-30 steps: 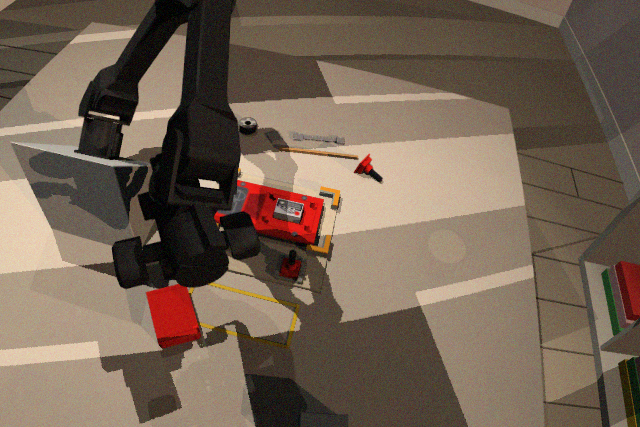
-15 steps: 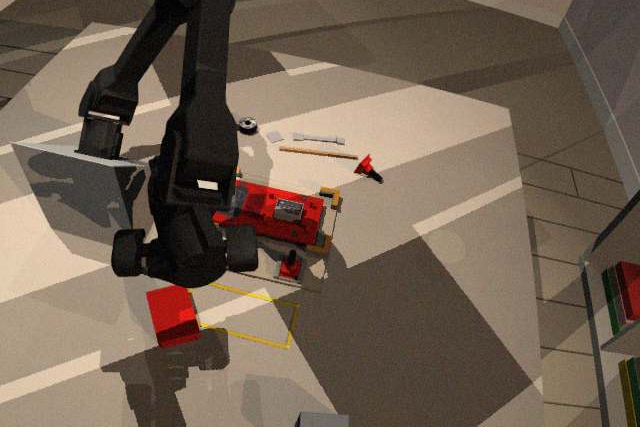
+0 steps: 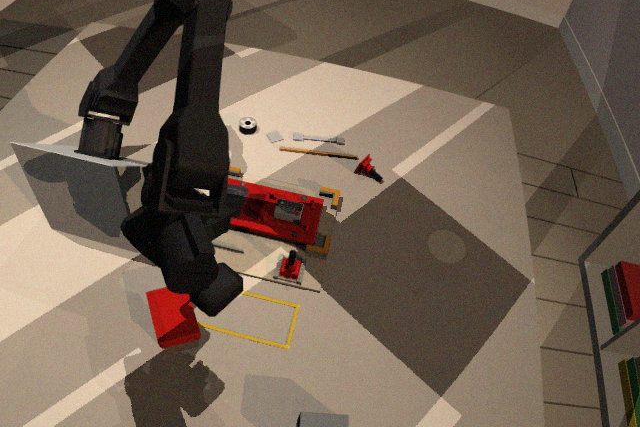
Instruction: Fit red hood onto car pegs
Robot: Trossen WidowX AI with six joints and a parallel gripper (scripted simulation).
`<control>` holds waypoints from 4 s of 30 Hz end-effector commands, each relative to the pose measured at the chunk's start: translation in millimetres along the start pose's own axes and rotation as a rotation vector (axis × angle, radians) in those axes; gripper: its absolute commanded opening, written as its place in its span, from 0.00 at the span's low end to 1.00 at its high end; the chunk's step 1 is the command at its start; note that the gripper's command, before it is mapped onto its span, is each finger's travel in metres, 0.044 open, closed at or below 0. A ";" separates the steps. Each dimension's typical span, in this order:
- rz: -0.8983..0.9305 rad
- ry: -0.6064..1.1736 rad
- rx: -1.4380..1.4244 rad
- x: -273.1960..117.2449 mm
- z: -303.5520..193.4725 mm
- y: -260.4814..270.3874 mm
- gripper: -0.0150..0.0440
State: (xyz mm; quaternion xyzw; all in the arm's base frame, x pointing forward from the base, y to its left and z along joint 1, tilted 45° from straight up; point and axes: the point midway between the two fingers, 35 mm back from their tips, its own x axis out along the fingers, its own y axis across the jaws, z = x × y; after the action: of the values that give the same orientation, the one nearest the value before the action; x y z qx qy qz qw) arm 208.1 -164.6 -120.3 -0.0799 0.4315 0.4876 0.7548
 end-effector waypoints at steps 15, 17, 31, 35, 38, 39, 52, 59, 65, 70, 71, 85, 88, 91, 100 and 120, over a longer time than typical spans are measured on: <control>0.020 0.016 1.266 25.2 -13.1 17.0 1.00; 0.020 0.018 1.394 27.2 -14.0 18.4 1.00; 0.016 0.030 2.065 37.6 -19.5 26.2 1.00; 0.016 0.030 2.065 37.6 -19.5 26.2 1.00; 0.016 0.030 2.065 37.6 -20.3 26.7 1.00; 0.016 0.030 2.065 37.5 -22.2 28.2 1.00; 0.015 0.030 2.065 41.6 -22.6 28.5 1.00; 0.015 0.030 2.066 46.2 -22.3 28.4 1.00; 0.015 0.030 2.066 50.1 -22.1 28.3 1.00; 0.015 0.030 2.066 53.3 -21.9 28.1 1.00; 0.015 0.030 2.066 54.0 -21.9 28.1 1.00; 0.016 0.029 2.065 63.1 -21.4 28.0 1.00; 0.016 0.029 2.065 65.0 -21.3 28.0 1.00; 0.016 0.029 2.065 67.0 -21.2 28.1 1.00; 0.016 0.029 2.065 72.8 -20.9 28.3 1.00; 0.018 0.029 2.065 85.5 -20.2 29.8 1.00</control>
State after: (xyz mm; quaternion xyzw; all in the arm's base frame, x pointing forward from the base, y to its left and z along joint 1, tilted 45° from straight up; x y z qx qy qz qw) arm 187.0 -108.5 -183.3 0.6008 0.6483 -0.1171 0.4528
